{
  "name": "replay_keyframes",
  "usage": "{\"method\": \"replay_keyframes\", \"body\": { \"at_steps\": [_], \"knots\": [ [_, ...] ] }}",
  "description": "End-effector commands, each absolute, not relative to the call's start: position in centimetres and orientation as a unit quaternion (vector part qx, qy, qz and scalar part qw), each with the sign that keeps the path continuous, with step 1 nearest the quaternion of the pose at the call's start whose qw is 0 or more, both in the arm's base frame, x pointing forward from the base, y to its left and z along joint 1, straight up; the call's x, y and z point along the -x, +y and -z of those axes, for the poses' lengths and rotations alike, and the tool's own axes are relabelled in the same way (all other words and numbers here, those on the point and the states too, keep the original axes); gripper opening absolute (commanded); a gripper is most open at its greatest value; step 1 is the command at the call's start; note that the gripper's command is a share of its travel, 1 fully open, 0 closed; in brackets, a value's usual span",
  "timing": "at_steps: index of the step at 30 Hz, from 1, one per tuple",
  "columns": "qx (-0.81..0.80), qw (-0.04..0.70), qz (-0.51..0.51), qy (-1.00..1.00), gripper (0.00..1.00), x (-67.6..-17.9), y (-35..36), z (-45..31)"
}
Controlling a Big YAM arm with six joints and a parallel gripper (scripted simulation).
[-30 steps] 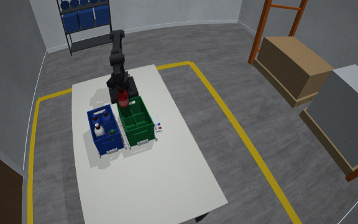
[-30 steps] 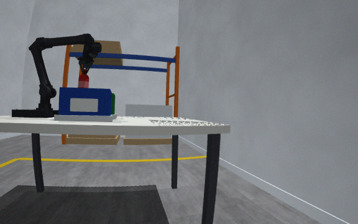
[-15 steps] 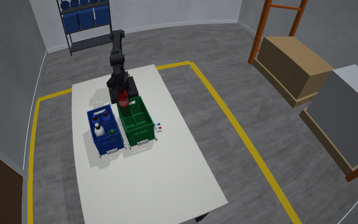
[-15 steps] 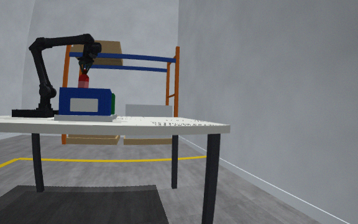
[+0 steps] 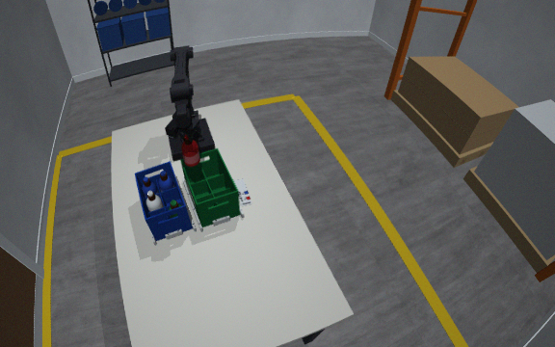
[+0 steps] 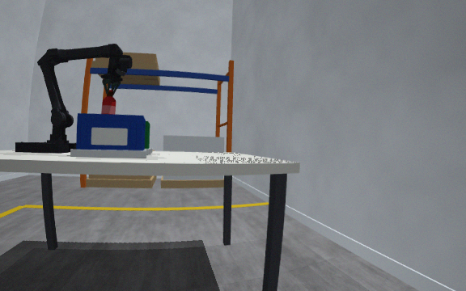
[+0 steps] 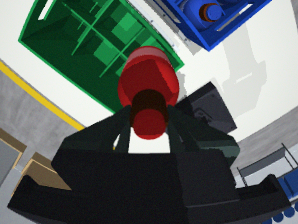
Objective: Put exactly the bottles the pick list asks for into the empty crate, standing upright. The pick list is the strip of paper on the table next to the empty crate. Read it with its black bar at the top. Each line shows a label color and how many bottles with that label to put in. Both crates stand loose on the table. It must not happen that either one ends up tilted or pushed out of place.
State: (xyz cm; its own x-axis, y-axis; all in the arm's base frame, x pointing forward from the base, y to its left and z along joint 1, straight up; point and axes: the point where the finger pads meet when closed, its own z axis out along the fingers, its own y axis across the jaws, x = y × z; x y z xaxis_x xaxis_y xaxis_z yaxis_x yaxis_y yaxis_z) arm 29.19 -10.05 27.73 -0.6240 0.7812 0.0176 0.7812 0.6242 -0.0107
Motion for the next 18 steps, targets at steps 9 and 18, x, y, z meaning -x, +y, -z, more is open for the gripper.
{"method": "replay_keyframes", "body": {
  "at_steps": [9,18],
  "knots": [
    [0.433,-0.026,0.003,-0.901,0.0,-29.42,-10.43,-29.87],
    [0.433,-0.027,0.003,-0.901,0.0,-29.47,-10.45,-29.93]
  ]
}}
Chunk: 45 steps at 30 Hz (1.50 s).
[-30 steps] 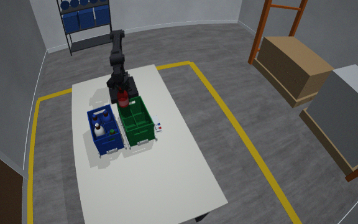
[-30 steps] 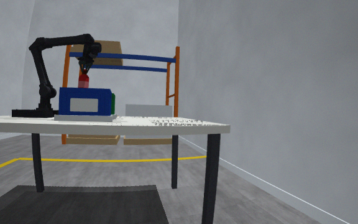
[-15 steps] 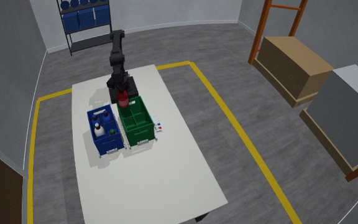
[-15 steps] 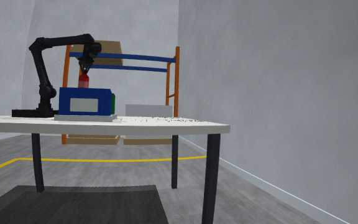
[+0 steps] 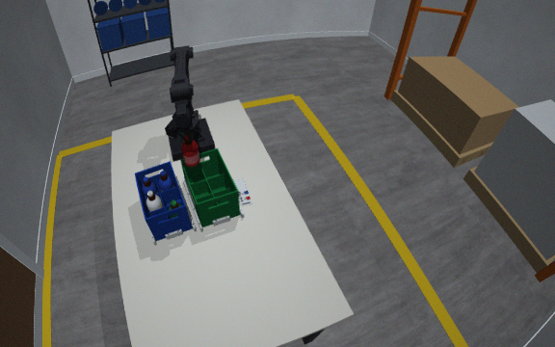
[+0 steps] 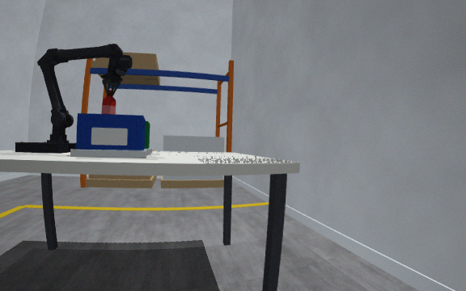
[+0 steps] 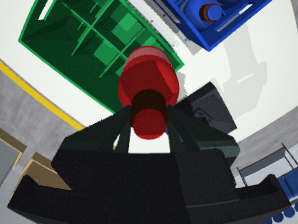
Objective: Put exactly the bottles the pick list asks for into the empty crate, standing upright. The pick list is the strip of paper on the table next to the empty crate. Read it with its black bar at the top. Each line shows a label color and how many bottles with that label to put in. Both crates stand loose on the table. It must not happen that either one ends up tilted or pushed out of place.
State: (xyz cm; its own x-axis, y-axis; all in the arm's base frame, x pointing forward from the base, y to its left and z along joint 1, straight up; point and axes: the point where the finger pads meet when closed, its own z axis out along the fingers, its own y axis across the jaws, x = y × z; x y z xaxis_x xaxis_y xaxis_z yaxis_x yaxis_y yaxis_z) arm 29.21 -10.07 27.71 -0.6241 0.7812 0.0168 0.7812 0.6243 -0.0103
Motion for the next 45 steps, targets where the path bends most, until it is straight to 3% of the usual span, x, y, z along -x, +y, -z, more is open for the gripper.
{"method": "replay_keyframes", "body": {
  "at_steps": [1,45],
  "knots": [
    [0.433,-0.027,0.003,-0.901,0.0,-29.5,-10.4,-29.9],
    [0.432,-0.034,0.004,-0.901,0.0,-30.1,-10.3,-27.8]
  ]
}}
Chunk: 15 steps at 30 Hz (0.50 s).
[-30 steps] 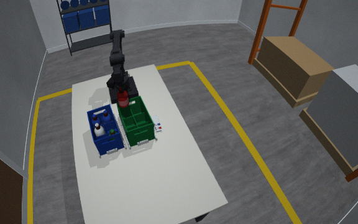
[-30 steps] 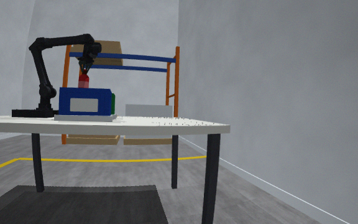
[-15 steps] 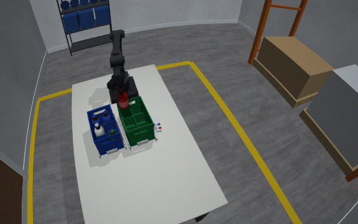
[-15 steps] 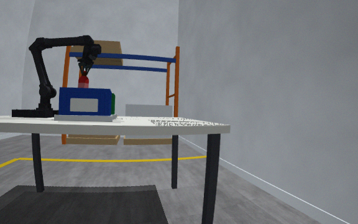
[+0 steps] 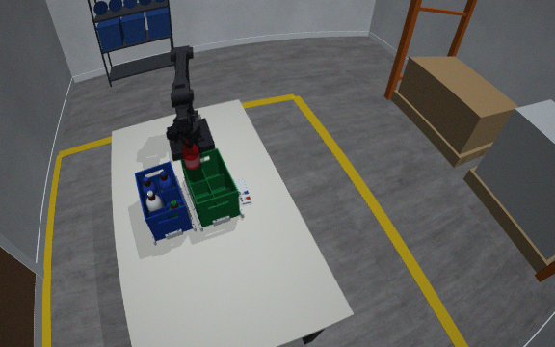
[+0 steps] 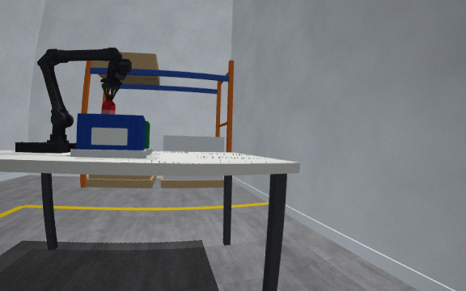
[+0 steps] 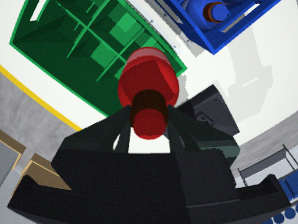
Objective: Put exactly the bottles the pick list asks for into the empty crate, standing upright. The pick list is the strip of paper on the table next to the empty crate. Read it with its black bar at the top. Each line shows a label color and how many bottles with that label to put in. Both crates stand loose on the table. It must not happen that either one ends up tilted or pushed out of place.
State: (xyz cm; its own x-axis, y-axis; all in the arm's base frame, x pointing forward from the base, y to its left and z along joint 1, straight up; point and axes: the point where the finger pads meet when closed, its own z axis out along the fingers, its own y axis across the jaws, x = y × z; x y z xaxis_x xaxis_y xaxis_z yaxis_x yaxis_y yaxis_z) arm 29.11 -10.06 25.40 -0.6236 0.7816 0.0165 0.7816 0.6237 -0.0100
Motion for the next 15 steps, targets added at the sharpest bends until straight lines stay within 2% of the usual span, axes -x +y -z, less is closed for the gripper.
{"method": "replay_keyframes", "body": {
  "at_steps": [1,9,10,15],
  "knots": [
    [0.432,-0.025,0.003,-0.902,0.0,-29.7,-10.2,-27.0],
    [0.432,-0.021,0.002,-0.902,0.0,-29.6,-10.2,-26.1],
    [0.432,-0.037,0.005,-0.901,0.0,-30.3,-10.4,-27.9],
    [0.432,-0.025,0.003,-0.901,0.0,-29.8,-10.2,-25.9]
  ]
}}
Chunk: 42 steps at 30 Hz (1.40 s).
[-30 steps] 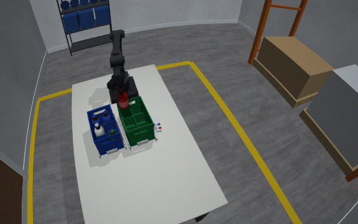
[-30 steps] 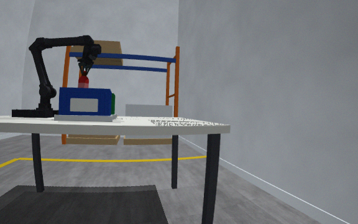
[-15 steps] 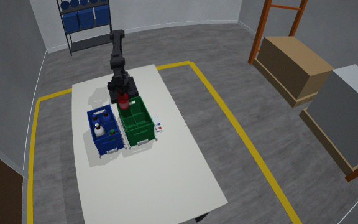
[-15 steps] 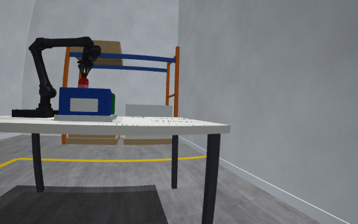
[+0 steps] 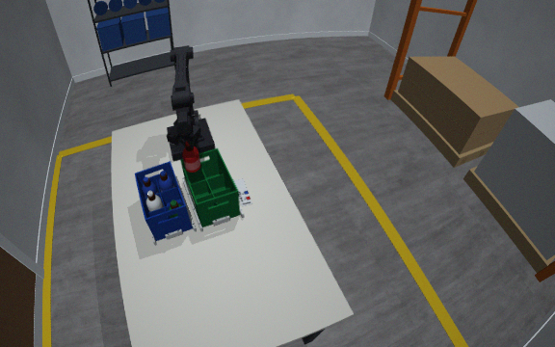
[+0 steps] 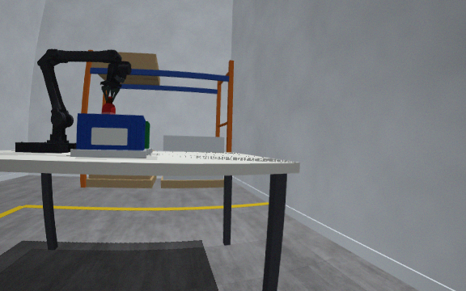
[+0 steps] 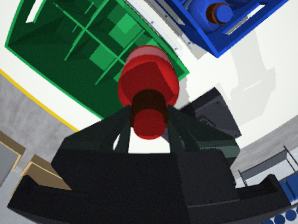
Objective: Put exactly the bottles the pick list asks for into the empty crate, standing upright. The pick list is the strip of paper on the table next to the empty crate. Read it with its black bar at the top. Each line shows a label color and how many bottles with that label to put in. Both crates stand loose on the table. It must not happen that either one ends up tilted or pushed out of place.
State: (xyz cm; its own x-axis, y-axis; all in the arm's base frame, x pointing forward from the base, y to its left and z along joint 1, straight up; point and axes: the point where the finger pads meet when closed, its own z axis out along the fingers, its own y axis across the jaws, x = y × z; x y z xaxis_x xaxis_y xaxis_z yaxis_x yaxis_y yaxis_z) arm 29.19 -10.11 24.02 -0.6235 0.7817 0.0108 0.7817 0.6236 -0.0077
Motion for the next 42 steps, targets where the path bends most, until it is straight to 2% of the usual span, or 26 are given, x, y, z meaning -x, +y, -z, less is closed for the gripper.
{"method": "replay_keyframes", "body": {
  "at_steps": [1,13,16,24,30,33,36,39,42],
  "knots": [
    [0.432,-0.031,0.004,-0.901,0.0,-30.1,-10.2,-26.6],
    [0.432,-0.016,0.002,-0.902,0.0,-29.4,-10.0,-24.3],
    [0.432,-0.038,0.005,-0.901,0.0,-30.5,-10.3,-25.4],
    [0.432,-0.018,0.002,-0.901,0.0,-29.6,-10.1,-23.1],
    [0.432,-0.044,0.006,-0.901,0.0,-31.0,-10.5,-24.9],
    [0.433,-0.017,0.002,-0.901,0.0,-29.6,-10.0,-22.3],
    [0.433,-0.037,0.005,-0.901,0.0,-30.6,-10.3,-23.5],
    [0.433,-0.017,0.002,-0.901,0.0,-29.6,-10.1,-21.7],
    [0.433,-0.033,0.005,-0.901,0.0,-30.6,-10.3,-22.8]
  ]
}}
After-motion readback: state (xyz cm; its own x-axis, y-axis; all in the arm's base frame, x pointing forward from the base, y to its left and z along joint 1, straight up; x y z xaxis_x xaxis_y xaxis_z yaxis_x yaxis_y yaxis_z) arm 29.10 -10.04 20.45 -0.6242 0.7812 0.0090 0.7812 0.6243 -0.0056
